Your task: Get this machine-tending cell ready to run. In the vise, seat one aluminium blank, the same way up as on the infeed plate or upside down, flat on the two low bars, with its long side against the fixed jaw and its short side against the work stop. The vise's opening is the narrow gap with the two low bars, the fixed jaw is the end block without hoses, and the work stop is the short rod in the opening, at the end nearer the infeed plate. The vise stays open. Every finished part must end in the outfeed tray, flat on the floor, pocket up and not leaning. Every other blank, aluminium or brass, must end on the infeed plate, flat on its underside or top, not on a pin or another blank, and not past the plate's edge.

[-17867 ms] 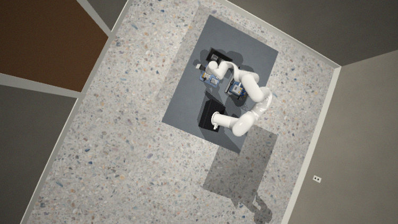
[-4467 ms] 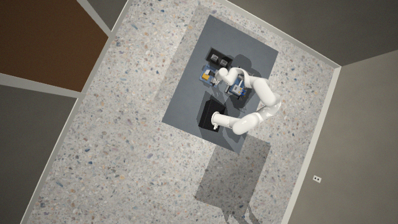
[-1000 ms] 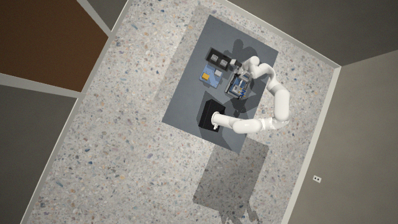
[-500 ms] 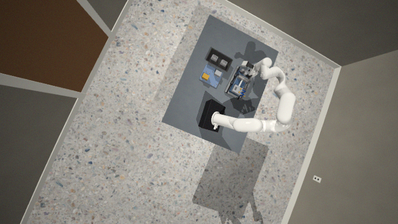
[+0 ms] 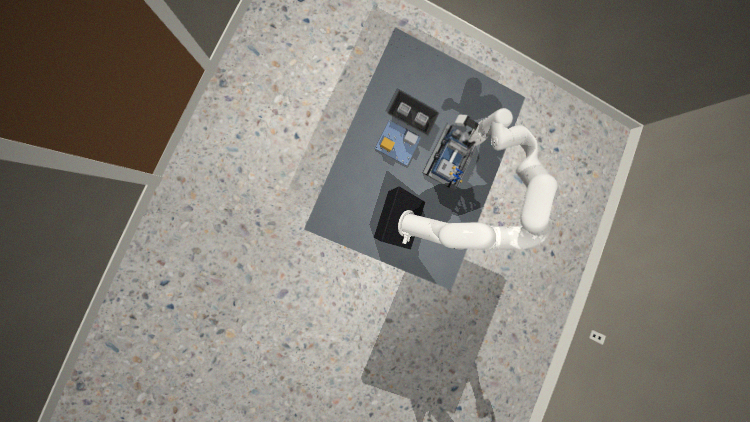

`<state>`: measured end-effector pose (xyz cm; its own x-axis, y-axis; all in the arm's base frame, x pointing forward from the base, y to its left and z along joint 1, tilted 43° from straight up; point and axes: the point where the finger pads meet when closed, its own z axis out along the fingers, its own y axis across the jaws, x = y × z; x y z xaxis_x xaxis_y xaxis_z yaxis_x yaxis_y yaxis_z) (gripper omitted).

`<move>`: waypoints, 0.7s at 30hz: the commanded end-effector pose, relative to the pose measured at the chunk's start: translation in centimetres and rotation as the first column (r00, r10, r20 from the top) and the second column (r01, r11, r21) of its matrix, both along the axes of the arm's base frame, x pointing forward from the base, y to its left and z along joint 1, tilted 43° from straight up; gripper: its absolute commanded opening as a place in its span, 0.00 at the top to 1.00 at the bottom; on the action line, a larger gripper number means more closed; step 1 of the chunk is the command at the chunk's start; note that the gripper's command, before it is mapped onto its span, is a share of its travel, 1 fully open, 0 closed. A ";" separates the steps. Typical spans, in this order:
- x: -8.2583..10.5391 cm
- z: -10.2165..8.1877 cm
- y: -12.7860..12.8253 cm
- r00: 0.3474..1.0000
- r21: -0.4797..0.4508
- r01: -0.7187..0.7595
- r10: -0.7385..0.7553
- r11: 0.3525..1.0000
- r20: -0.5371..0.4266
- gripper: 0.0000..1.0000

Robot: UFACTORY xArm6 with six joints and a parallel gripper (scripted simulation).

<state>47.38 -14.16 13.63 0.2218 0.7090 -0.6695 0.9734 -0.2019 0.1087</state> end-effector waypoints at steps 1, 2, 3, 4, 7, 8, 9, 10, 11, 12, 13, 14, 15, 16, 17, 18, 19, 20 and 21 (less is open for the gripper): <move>0.1 0.1 0.0 1.000 0.000 -0.001 0.001 1.000 0.004 1.00; 0.1 0.1 0.0 1.000 0.000 -0.001 0.001 1.000 0.004 1.00; 0.1 0.1 0.0 1.000 0.000 -0.001 0.001 1.000 0.004 1.00; 0.1 0.1 0.0 1.000 0.000 -0.001 0.001 1.000 0.004 1.00; 0.1 0.0 -0.1 1.000 0.000 -0.001 0.001 1.000 0.004 1.00; 0.1 0.0 -0.1 1.000 0.000 -0.001 0.001 1.000 0.004 1.00; 0.1 0.0 -0.1 1.000 0.000 -0.001 0.001 1.000 0.004 1.00; 0.1 -0.1 -0.2 1.000 0.000 0.000 0.000 1.000 0.004 1.00; 0.1 -0.1 -0.2 1.000 0.000 0.000 0.000 1.000 0.005 1.00; 0.1 -0.1 -0.2 1.000 0.000 0.000 0.000 1.000 0.005 1.00; 0.1 -0.2 -0.3 1.000 0.000 0.000 0.000 1.000 0.005 1.00; 0.1 -0.2 -0.3 1.000 0.000 0.000 0.000 1.000 0.005 1.00; 0.1 -0.3 -0.4 1.000 0.000 0.000 0.000 1.000 0.005 1.00; 0.1 -0.3 -0.4 1.000 0.000 0.000 0.000 1.000 0.005 1.00; 0.1 -0.4 -0.4 1.000 0.000 0.000 0.000 1.000 0.005 1.00; 0.1 -0.4 -0.5 1.000 0.000 0.000 0.000 1.000 0.005 1.00; 0.1 -0.5 -0.5 1.000 0.000 0.000 0.000 1.000 0.005 1.00; 0.1 -0.5 -0.5 1.000 0.000 0.000 0.000 1.000 0.005 1.00; 0.1 -0.5 -0.5 1.000 0.000 0.000 0.000 1.000 0.005 1.00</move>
<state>47.36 -14.77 13.06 0.2237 0.7084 -0.6695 0.9729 -0.2038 0.1094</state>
